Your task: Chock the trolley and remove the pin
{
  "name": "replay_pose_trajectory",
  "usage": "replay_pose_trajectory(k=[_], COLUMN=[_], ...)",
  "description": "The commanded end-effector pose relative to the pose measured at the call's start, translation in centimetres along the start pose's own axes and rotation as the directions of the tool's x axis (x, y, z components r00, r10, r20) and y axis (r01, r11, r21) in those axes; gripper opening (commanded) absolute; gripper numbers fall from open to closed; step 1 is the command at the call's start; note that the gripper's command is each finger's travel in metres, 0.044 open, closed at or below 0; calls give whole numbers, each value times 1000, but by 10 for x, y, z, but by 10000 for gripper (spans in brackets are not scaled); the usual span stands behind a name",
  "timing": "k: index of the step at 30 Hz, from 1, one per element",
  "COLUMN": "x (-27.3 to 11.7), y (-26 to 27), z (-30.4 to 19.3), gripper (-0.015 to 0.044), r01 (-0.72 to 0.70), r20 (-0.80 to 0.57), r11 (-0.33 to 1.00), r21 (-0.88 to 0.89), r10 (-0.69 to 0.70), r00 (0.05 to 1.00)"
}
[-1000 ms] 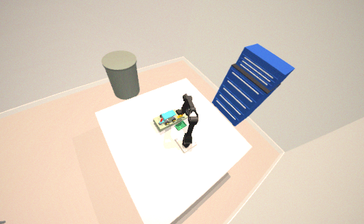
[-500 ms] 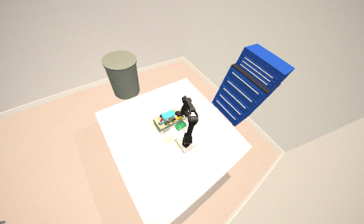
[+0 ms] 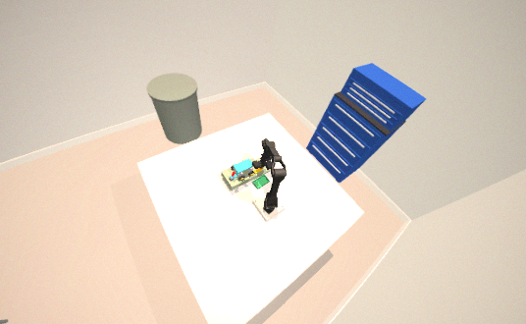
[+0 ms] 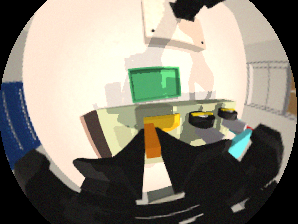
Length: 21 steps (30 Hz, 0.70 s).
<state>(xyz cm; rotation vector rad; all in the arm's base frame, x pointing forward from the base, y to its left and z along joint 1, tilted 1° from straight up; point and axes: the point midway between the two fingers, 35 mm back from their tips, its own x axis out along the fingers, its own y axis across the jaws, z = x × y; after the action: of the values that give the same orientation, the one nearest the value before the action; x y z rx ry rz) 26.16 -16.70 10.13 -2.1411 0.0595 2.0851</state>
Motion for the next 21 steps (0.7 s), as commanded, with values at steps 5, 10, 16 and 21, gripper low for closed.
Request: replay_pose_trajectory(k=[5,10,16,21], x=[0,-1,-2,-3], y=[-8,-12,-16,-20], z=[0,-1,-2,-2], gripper=[0,0,0,0], r01=[8,8,9,9], r20=[3,3,3,3], r11=[1000,1000,1000,1000], r21=[4,4,4,4], r10=[-8,-8,-9,-9], r00=[1000,1000,1000,1000])
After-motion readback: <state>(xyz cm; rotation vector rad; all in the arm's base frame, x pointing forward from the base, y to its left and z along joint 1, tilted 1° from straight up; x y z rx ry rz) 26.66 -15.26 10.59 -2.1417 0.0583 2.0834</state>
